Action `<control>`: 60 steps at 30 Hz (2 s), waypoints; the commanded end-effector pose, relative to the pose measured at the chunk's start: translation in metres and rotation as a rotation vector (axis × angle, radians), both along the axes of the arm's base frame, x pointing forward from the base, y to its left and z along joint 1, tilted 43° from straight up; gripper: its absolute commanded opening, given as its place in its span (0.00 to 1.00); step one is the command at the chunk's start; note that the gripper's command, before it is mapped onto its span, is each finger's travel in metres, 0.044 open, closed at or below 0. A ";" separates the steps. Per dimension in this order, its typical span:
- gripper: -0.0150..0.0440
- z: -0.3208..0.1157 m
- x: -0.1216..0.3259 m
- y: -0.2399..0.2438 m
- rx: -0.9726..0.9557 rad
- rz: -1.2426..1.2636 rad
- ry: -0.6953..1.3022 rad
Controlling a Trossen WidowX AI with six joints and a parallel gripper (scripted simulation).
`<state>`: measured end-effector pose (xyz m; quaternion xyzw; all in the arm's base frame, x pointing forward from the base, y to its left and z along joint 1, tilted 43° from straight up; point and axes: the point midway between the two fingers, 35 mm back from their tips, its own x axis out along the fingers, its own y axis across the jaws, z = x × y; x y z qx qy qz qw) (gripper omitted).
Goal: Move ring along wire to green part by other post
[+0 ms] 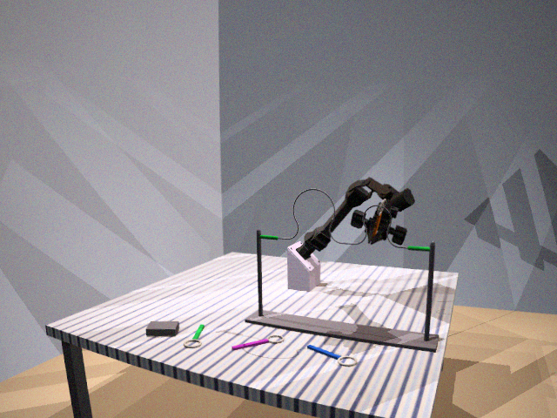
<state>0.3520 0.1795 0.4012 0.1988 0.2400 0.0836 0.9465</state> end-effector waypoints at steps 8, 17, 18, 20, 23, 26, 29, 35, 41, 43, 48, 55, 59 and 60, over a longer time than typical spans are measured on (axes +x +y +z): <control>0.00 0.011 -0.001 0.014 0.267 0.008 -0.004; 0.00 0.020 -0.002 0.024 0.476 0.014 -0.005; 0.00 0.021 -0.002 0.025 0.499 0.015 -0.005; 0.00 0.024 -0.002 0.027 0.545 0.016 -0.005; 0.00 0.028 -0.002 0.030 0.615 0.018 -0.006; 0.00 0.032 -0.002 0.032 0.685 0.019 -0.006; 0.00 0.036 -0.002 0.034 0.754 0.021 -0.007; 0.00 0.044 -0.002 0.037 0.893 0.023 -0.008; 0.00 0.054 -0.002 0.039 1.033 0.026 -0.010; 0.00 0.057 -0.002 0.040 1.079 0.026 -0.010; 0.00 0.064 -0.003 0.040 1.195 0.028 -0.011; 0.00 0.075 -0.003 0.039 1.357 0.029 -0.013; 0.00 0.081 -0.003 0.038 1.449 0.030 -0.014; 0.00 0.083 -0.003 0.037 1.472 0.030 -0.014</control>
